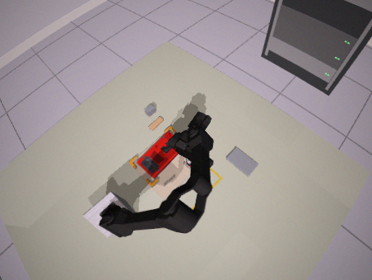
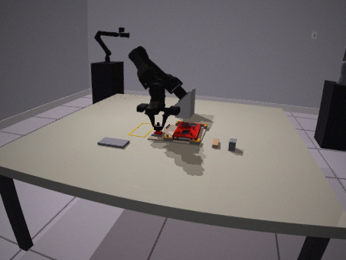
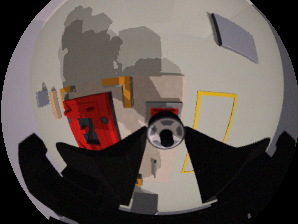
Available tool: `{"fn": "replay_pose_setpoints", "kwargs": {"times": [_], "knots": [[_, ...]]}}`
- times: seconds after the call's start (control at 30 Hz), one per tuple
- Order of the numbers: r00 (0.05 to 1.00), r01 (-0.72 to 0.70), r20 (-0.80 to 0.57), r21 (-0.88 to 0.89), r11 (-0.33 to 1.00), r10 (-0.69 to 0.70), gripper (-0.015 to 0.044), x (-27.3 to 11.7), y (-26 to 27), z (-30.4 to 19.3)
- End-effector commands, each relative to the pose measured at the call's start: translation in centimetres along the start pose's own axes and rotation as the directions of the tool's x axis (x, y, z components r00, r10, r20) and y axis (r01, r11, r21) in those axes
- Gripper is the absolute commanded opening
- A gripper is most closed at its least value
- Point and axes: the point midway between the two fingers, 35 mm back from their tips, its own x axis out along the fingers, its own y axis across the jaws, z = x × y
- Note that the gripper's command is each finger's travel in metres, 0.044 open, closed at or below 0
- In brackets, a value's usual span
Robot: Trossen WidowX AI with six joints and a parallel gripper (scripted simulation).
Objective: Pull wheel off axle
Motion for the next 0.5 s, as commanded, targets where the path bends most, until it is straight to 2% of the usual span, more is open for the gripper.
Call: {"fn": "replay_pose_setpoints", "kwargs": {"times": [0.0, 0.47], "knots": [[1.000, 0.000, -0.001, 0.003, 1.000, 0.000, 0.0004, -0.08, 0.00, -0.01], [1.000, 0.000, -0.001, 0.002, 1.000, 0.000, 0.0000, -0.54, 0.02, 0.01]]}}
